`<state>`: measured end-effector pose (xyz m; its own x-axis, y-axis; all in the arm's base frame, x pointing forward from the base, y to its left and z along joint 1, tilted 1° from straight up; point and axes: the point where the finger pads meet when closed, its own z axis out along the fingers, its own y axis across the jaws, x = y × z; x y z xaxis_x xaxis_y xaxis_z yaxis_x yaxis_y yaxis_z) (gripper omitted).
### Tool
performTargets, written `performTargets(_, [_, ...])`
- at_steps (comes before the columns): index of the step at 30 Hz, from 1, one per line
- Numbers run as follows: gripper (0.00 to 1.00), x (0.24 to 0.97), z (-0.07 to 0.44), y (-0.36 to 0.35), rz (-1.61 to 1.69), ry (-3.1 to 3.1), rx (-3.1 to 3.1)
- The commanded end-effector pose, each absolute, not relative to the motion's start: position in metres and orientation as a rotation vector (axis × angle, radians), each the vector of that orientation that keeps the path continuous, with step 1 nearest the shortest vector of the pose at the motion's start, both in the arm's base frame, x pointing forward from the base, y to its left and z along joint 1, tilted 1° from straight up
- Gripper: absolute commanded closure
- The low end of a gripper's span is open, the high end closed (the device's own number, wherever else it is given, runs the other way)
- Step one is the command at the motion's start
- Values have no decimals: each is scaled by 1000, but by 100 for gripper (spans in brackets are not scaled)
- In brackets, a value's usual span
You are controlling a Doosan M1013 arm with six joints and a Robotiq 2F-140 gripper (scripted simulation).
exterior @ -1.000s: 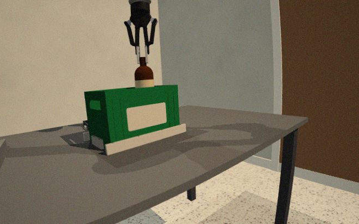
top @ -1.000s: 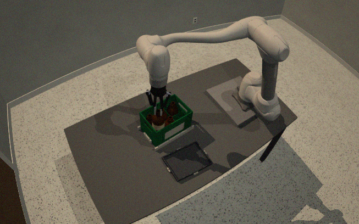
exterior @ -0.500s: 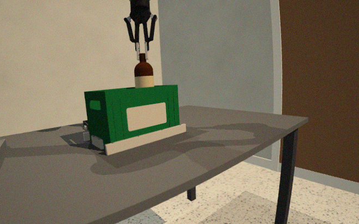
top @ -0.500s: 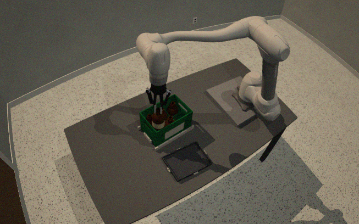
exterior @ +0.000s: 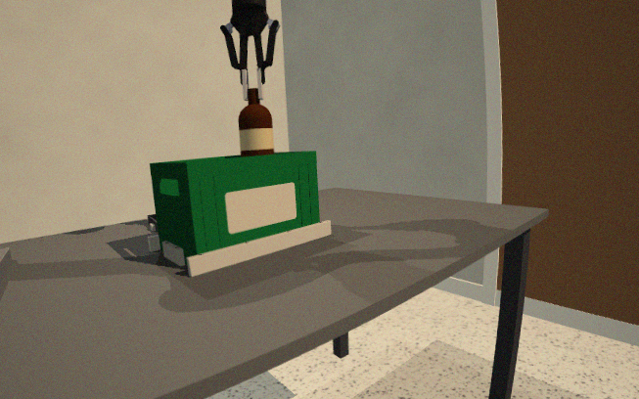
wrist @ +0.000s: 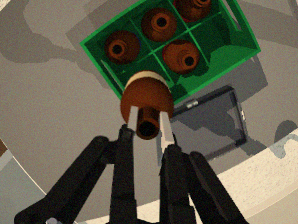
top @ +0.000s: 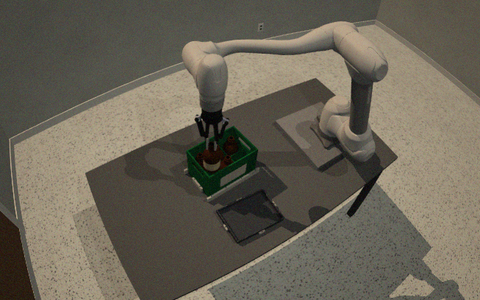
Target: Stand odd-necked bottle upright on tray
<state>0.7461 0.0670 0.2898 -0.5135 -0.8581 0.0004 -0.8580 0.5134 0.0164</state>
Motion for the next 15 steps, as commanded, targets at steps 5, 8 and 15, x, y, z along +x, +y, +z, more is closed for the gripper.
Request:
performTargets(5, [100,746,294,67,-22,-2726,1545])
performTargets(8, [100,746,295,67,-22,-2726,1545])
performTargets(15, [100,746,295,67,-22,-2726,1545])
